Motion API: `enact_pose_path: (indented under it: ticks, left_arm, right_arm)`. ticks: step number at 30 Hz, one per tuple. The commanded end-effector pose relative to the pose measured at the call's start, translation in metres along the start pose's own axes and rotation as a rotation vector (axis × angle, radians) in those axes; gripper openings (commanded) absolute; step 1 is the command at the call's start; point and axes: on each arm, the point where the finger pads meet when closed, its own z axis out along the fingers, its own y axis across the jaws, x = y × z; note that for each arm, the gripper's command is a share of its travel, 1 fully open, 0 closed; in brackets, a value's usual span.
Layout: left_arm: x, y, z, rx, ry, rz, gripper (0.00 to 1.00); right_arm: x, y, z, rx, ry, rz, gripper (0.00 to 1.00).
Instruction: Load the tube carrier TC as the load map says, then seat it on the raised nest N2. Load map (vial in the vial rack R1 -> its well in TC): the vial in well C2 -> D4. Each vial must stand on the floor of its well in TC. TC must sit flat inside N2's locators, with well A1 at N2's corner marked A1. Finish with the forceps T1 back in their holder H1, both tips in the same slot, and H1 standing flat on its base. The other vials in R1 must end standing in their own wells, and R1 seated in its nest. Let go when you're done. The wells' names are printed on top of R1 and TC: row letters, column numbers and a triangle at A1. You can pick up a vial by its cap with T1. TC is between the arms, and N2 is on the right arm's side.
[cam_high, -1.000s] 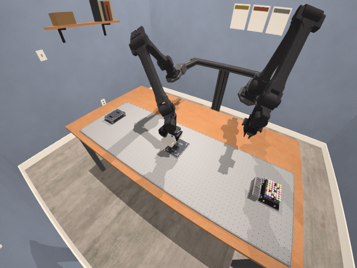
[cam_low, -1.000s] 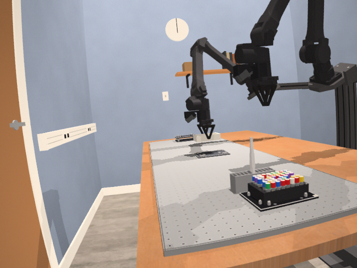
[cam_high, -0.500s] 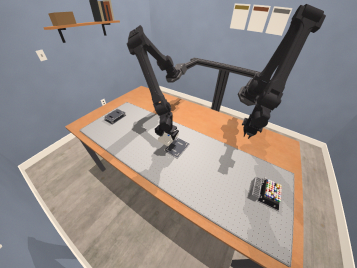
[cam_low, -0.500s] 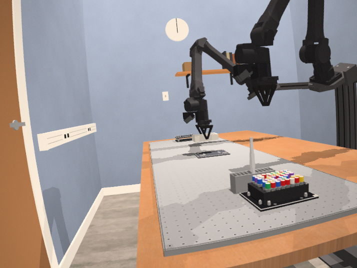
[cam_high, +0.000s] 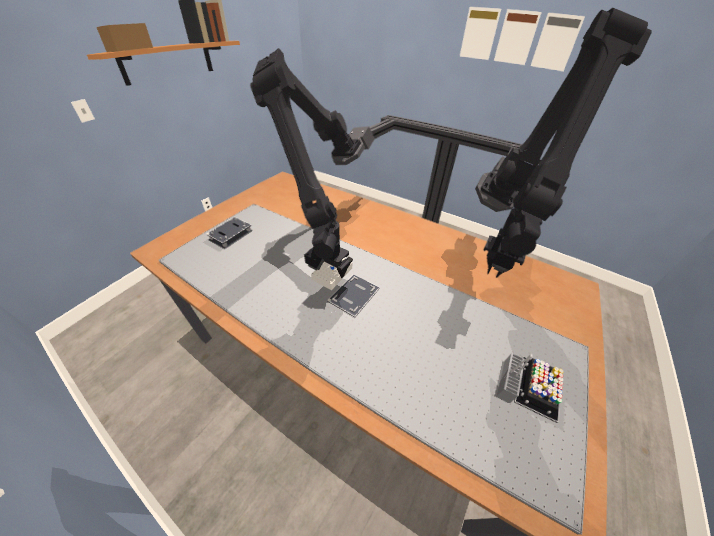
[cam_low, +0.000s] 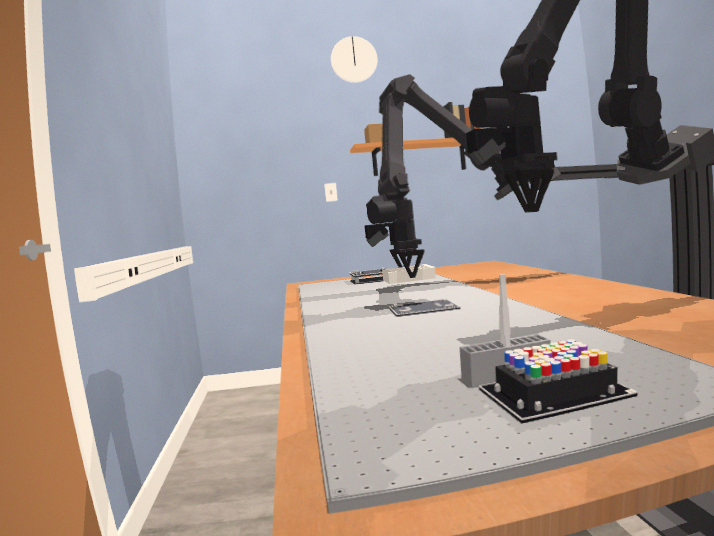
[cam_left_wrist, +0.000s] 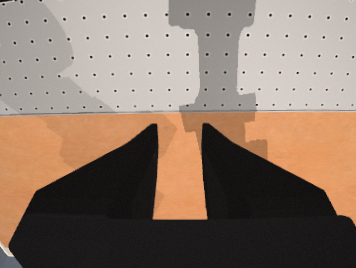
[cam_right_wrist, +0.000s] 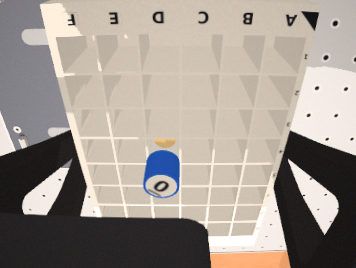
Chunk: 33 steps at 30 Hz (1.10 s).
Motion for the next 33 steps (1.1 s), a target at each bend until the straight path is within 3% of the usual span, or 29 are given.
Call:
enact_pose_path:
  ticks: [1, 3, 5, 17, 19, 20, 24, 33]
  left_arm:
    - [-0.01, 0.004, -0.003, -0.006, -0.017, -0.016, 0.24]
    - [-0.01, 0.004, -0.003, -0.006, -0.017, -0.016, 0.24]
    - [-0.01, 0.004, -0.003, -0.006, -0.017, -0.016, 0.24]
    - [-0.01, 0.004, -0.003, -0.006, -0.017, -0.016, 0.24]
    - [-0.01, 0.004, -0.003, -0.006, -0.017, -0.016, 0.24]
    - [-0.01, 0.004, -0.003, -0.006, -0.017, -0.016, 0.24]
    - [-0.01, 0.004, -0.003, -0.006, -0.017, -0.016, 0.24]
    - [-0.01, 0.004, -0.003, -0.006, -0.017, -0.016, 0.24]
  right_arm:
    - [-0.017, -0.004, -0.014, -0.02, -0.037, 0.0, 0.0]
    - [-0.03, -0.006, -0.016, -0.024, -0.053, 0.015, 0.0]
    - [-0.018, -0.013, -0.012, -0.017, -0.036, 0.006, 0.0]
    - [-0.018, -0.033, -0.012, -0.016, -0.036, 0.005, 0.0]
    - [-0.018, -0.033, -0.012, -0.016, -0.036, 0.005, 0.0]
    - [-0.025, -0.015, -0.023, -0.037, -0.06, -0.016, 0.0]
    - [-0.018, -0.041, -0.012, -0.015, -0.036, 0.004, 0.0]
    - [-0.017, -0.048, -0.015, -0.022, -0.041, -0.01, 0.0]
